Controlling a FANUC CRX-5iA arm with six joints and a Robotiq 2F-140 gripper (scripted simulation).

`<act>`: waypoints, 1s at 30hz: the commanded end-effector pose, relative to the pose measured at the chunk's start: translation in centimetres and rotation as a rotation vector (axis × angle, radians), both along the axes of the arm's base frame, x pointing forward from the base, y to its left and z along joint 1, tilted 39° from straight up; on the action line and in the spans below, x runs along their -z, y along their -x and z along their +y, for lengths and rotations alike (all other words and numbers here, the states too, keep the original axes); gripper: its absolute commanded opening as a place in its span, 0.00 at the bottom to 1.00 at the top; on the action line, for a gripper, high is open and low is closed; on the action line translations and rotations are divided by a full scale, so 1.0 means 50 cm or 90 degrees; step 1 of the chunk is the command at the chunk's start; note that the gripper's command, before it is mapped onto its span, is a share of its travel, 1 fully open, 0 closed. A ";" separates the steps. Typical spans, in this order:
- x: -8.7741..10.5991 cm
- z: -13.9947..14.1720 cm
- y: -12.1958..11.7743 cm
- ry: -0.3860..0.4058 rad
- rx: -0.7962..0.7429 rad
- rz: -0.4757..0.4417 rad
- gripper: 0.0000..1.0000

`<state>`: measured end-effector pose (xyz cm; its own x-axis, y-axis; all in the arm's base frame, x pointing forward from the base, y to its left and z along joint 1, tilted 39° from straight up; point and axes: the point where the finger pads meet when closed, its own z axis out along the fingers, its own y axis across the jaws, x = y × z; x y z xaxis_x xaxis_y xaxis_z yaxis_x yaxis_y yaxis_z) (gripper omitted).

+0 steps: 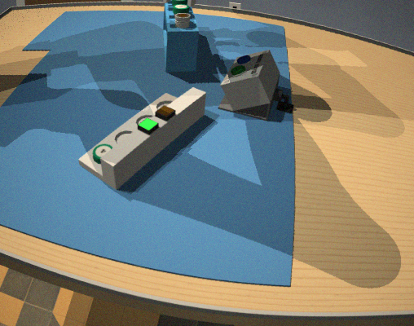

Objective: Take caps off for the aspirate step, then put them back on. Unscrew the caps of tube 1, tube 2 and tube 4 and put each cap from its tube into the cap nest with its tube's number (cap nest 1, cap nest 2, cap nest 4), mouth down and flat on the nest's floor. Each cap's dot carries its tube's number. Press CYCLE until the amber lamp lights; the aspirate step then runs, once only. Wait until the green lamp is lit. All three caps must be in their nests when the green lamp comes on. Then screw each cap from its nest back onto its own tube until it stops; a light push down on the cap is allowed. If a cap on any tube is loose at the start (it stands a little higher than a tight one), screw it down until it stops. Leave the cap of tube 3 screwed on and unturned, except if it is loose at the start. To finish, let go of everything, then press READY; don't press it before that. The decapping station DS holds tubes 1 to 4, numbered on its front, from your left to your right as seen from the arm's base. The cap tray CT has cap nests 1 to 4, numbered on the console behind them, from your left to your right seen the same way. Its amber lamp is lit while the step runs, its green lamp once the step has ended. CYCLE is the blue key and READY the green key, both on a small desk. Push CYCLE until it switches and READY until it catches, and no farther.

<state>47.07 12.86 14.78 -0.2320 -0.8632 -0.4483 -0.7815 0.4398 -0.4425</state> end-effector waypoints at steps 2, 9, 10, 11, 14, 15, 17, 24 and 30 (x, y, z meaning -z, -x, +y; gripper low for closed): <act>0.000 0.000 0.000 0.001 0.001 -0.001 0.35; -0.001 0.000 0.000 0.093 -0.122 -0.040 0.35; -0.001 0.000 0.000 0.122 -0.161 -0.052 0.35; -0.001 0.000 0.000 0.124 -0.164 -0.053 0.35; -0.001 0.000 0.000 0.185 -0.246 -0.079 0.35; -0.001 0.000 0.000 0.214 -0.284 -0.092 0.35; -0.001 0.000 0.000 0.247 -0.328 -0.106 0.35; -0.001 0.000 0.000 0.339 -0.452 -0.145 0.35; -0.001 -0.001 0.000 0.387 -0.517 -0.165 0.35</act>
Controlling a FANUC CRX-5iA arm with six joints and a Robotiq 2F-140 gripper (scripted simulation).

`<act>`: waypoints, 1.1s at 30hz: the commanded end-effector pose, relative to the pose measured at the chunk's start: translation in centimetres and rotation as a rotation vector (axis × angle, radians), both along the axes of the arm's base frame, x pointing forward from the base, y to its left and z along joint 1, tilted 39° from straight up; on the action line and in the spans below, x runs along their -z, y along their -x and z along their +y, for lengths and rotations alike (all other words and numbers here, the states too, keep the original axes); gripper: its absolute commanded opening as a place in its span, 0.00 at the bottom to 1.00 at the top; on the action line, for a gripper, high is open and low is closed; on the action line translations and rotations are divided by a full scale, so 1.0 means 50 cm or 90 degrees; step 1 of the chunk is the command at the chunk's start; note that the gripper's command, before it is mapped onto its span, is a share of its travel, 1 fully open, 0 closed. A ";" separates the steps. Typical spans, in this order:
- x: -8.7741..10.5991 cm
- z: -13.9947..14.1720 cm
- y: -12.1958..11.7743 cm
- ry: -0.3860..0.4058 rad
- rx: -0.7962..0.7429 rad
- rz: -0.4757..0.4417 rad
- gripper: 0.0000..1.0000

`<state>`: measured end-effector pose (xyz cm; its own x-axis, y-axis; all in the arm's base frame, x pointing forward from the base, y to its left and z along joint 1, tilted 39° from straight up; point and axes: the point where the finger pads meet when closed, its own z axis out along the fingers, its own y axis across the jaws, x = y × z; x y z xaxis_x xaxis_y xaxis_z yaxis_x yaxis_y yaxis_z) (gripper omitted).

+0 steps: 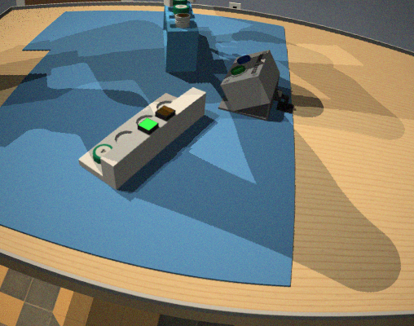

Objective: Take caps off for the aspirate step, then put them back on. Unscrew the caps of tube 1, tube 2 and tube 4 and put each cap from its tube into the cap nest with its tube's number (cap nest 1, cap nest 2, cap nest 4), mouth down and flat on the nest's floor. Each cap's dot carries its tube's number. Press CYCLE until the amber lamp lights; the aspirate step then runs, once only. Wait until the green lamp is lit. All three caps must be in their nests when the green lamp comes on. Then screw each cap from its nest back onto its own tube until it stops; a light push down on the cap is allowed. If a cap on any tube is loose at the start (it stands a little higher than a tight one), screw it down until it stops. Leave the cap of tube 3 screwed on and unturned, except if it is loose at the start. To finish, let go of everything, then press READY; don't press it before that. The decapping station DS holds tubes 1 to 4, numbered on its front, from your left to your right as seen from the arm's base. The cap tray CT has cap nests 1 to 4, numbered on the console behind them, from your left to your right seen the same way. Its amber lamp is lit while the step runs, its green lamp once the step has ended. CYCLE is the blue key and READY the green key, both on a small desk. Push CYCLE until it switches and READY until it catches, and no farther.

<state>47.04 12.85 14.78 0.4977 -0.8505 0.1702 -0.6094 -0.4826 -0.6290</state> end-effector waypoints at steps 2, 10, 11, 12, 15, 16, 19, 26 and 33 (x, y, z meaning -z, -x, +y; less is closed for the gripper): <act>-0.001 0.000 -0.001 0.004 -0.044 0.017 0.35; -0.001 0.000 -0.001 0.004 -0.044 0.017 0.00; -0.001 0.000 -0.001 0.004 -0.044 0.017 0.00; -0.001 0.000 -0.001 0.004 -0.044 0.017 0.00; -0.001 0.000 -0.001 0.004 -0.044 0.017 0.00; -0.001 0.000 -0.001 0.004 -0.044 0.017 0.00; -0.001 0.000 -0.001 -0.015 -0.019 0.025 0.00; -0.001 0.000 -0.001 -0.111 0.103 0.061 0.00; 0.000 0.000 -0.001 -0.244 0.275 0.111 0.00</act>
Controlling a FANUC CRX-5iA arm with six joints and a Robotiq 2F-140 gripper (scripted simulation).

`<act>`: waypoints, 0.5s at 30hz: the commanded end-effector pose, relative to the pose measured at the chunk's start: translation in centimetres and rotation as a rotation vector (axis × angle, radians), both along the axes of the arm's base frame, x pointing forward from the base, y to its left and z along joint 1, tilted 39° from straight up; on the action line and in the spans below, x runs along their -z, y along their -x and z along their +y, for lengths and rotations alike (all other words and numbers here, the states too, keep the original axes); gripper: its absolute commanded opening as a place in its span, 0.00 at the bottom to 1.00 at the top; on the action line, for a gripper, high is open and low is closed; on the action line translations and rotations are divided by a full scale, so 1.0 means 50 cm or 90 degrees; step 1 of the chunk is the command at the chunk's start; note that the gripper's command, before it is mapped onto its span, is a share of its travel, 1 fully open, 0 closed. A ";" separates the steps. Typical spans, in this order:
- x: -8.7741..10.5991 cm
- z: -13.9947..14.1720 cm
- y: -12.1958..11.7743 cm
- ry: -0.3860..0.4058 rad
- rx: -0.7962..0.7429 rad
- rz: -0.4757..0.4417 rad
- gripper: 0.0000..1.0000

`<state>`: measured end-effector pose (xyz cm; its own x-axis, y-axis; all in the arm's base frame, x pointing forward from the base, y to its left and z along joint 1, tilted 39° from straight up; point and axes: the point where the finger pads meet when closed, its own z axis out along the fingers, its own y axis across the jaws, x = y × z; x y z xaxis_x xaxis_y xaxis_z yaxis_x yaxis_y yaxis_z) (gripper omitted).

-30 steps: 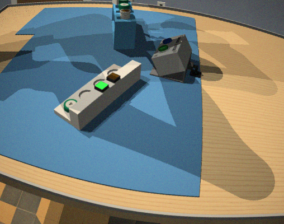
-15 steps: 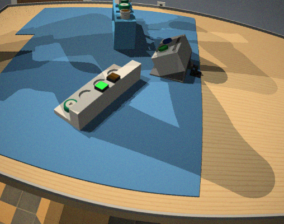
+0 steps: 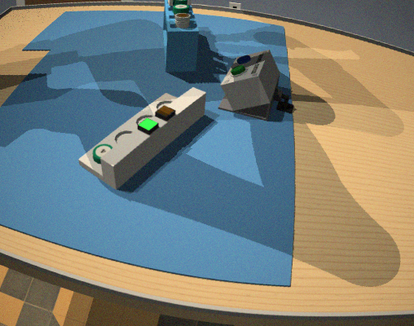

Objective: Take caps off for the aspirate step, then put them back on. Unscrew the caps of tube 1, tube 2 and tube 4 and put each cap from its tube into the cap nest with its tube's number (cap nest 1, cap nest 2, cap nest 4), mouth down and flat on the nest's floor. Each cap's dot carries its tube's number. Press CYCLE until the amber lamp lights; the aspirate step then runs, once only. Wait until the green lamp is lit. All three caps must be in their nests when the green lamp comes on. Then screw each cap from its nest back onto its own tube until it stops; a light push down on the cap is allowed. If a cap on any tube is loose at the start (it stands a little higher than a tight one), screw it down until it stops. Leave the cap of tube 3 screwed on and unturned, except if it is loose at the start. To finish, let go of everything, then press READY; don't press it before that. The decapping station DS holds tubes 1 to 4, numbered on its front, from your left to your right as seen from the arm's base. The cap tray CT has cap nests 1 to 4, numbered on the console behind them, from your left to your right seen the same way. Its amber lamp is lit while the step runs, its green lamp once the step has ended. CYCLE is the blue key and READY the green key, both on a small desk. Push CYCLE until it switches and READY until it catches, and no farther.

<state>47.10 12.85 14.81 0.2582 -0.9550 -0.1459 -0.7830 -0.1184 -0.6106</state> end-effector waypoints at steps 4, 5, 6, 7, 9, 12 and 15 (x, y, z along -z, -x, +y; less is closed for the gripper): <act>0.001 0.000 0.000 -0.132 0.207 0.057 0.00; 0.001 0.000 0.000 -0.150 0.232 0.065 0.00; 0.001 0.000 0.000 -0.150 0.232 0.065 0.00; 0.001 0.000 0.000 -0.150 0.232 0.065 0.00; 0.001 0.000 -0.001 -0.187 0.281 0.082 0.00; 0.001 0.000 -0.001 -0.204 0.304 0.090 0.00; 0.001 0.000 -0.001 -0.204 0.304 0.090 0.00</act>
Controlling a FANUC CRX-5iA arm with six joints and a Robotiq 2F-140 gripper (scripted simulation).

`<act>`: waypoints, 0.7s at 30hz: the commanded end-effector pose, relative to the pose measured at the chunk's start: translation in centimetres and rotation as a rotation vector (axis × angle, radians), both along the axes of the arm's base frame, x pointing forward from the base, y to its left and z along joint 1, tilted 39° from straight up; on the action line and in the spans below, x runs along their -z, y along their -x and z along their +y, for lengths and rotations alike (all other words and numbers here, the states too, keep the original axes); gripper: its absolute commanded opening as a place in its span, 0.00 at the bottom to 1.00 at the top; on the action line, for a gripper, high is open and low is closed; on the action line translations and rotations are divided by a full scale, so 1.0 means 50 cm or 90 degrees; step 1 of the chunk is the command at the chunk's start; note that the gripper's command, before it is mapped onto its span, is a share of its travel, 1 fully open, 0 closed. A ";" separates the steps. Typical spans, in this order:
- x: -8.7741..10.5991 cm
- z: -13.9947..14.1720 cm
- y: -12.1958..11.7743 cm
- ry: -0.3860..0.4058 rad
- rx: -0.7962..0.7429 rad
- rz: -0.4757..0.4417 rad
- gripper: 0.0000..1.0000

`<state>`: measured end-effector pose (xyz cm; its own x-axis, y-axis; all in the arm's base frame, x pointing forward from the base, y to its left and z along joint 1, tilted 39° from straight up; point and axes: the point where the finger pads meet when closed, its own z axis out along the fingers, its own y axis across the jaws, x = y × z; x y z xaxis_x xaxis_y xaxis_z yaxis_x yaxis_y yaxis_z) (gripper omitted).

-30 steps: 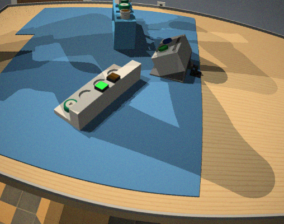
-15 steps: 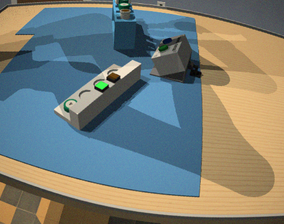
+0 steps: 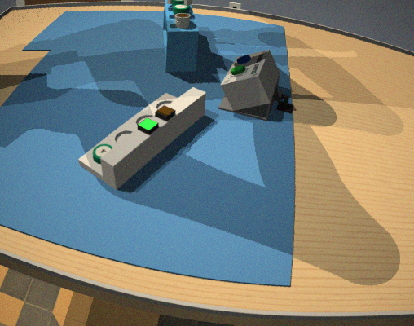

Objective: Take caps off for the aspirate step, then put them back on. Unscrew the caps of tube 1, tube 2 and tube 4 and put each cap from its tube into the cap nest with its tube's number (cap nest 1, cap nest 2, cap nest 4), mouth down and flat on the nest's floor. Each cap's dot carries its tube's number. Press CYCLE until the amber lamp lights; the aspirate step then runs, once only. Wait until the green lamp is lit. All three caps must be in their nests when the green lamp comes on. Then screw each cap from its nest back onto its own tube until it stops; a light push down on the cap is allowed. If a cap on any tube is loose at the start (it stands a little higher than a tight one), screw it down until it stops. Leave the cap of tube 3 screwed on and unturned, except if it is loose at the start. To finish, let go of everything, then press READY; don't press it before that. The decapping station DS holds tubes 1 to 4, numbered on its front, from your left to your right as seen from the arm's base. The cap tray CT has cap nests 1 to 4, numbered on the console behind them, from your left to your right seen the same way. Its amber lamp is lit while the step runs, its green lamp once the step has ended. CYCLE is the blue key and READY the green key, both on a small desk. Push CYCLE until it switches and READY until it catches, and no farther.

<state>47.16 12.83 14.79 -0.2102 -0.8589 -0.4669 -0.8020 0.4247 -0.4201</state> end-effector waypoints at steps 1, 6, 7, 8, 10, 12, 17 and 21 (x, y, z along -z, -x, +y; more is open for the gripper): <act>0.001 0.001 0.000 0.017 0.022 -0.010 0.00; 0.001 0.001 0.000 0.017 0.022 -0.010 0.35; 0.001 0.001 0.000 0.017 0.022 -0.010 0.35; 0.001 0.001 0.000 0.017 0.022 -0.010 0.35; 0.001 0.001 0.000 0.017 0.022 -0.010 0.35; 0.001 0.001 0.000 0.017 0.022 -0.010 0.35; 0.000 0.000 0.001 0.108 -0.102 -0.052 0.35; 0.000 0.000 0.001 0.168 -0.184 -0.080 0.35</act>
